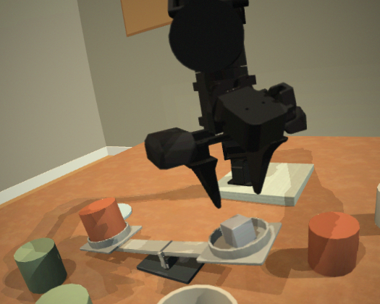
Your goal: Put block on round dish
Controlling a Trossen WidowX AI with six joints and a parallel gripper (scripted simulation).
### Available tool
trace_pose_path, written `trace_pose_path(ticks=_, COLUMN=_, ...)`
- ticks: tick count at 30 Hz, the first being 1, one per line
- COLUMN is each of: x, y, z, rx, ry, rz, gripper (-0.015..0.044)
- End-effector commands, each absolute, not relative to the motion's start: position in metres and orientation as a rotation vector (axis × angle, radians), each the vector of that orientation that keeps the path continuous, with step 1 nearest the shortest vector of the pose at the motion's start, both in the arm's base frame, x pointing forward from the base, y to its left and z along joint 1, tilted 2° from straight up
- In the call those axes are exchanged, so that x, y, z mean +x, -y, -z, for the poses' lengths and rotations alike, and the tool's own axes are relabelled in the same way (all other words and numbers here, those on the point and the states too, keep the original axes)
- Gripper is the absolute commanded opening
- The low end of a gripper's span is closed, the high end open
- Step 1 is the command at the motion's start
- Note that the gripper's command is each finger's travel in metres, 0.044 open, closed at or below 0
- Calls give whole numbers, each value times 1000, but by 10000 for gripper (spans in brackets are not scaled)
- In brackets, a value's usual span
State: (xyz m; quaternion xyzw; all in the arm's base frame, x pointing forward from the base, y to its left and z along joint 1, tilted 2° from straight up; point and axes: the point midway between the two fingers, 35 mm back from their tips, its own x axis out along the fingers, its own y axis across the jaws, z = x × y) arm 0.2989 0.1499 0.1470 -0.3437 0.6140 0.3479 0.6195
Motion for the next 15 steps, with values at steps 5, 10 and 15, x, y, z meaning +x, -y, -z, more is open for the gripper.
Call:
trace_pose_path(ticks=5, x=301, y=-146, z=-148, rx=-863, ry=-1391, rz=-865, gripper=260)
trace_pose_path(ticks=10, x=301, y=-146, z=-136, rx=-863, ry=-1391, rz=-865, gripper=260)
trace_pose_path(ticks=15, x=301, y=-146, z=-132, rx=-863, ry=-1391, rz=-865, gripper=260)
